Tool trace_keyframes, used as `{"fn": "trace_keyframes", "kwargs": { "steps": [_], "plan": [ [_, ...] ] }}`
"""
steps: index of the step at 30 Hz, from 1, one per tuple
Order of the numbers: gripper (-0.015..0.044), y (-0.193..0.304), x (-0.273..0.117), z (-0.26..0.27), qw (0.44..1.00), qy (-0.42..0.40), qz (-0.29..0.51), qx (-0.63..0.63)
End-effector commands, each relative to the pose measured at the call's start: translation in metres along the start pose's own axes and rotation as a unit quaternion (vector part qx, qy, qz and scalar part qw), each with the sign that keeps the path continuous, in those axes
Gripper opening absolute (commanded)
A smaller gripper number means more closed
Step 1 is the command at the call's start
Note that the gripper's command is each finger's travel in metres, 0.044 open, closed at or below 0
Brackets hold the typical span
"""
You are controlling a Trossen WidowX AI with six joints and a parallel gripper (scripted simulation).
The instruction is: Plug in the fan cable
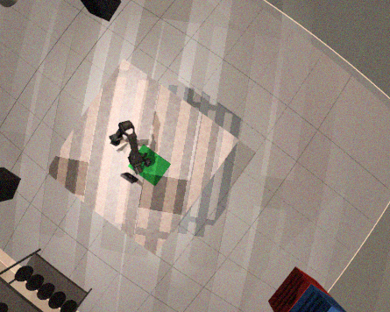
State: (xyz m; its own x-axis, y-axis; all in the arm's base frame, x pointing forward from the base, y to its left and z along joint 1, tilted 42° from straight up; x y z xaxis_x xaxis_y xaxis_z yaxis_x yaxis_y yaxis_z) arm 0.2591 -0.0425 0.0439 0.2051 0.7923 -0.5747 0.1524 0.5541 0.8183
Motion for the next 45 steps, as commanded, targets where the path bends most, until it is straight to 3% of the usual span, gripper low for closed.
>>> {"fn": "trace_keyframes", "kwargs": {
  "steps": [1, 2, 12, 28, 31, 45],
  "plan": [
    [0.0440, 0.000, 0.003, -0.002, 1.000, 0.002, 0.002, 0.004],
    [0.0440, 0.000, 0.003, -0.002, 1.000, 0.002, 0.002, 0.004],
    [0.0177, 0.000, 0.001, 0.000, 1.000, 0.000, 0.000, 0.000],
    [0.0071, 0.000, 0.001, 0.000, 1.000, 0.000, 0.000, 0.000],
    [0.0000, 0.000, -0.003, 0.000, 1.000, 0.000, -0.001, 0.000],
    [0.0000, 0.008, -0.045, 0.002, 1.000, 0.000, -0.004, 0.003]
  ]
}}
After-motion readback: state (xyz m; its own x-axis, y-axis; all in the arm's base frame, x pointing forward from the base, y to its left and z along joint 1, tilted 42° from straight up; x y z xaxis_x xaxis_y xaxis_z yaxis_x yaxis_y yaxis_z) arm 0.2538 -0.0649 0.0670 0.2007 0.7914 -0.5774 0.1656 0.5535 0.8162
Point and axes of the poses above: the point midway between the two fingers, 35 mm back from their tips, its own x axis out along the fingers, its own z axis across the jaws, y = z × x, the point moved 3 cm from there along -x, back along the fingers, and after that the axes turned 10 degrees about x, right-handed, at the moved point
